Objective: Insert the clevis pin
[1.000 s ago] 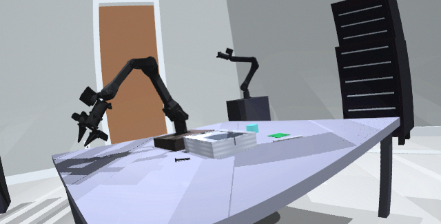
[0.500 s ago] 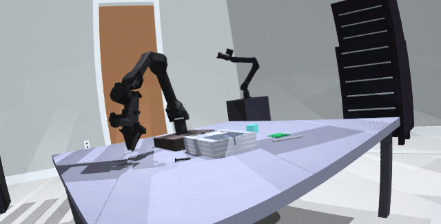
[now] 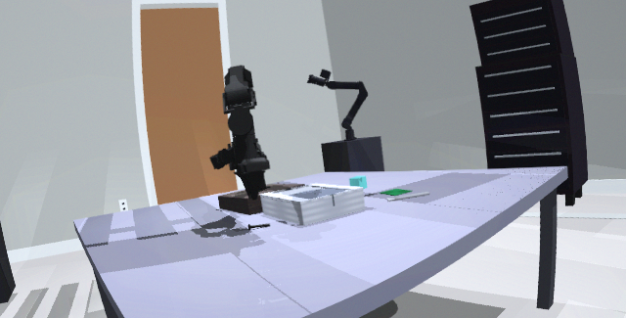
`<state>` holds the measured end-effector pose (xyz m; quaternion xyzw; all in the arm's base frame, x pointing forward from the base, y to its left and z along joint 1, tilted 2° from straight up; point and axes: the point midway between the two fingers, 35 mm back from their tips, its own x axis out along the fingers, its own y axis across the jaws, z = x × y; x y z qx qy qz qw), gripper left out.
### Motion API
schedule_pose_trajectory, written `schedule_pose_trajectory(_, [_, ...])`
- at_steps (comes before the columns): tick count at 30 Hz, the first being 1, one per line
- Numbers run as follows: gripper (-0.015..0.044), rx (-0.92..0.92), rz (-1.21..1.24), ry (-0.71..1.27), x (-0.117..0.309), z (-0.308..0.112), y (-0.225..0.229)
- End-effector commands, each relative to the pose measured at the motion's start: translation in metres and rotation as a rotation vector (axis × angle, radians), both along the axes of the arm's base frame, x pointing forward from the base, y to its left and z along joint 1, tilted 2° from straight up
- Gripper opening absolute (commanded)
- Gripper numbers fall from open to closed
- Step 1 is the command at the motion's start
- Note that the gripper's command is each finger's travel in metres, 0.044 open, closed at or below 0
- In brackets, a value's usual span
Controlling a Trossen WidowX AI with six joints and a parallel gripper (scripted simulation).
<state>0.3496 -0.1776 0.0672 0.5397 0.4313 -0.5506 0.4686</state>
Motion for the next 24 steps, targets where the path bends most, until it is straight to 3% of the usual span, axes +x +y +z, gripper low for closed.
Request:
schedule_pose_trajectory(1, [0.016,0.007,-0.003,0.016,-0.002,-0.004,-0.002])
schedule_pose_trajectory(24, [0.016,0.007,-0.003,0.016,0.0,-0.031,-0.003])
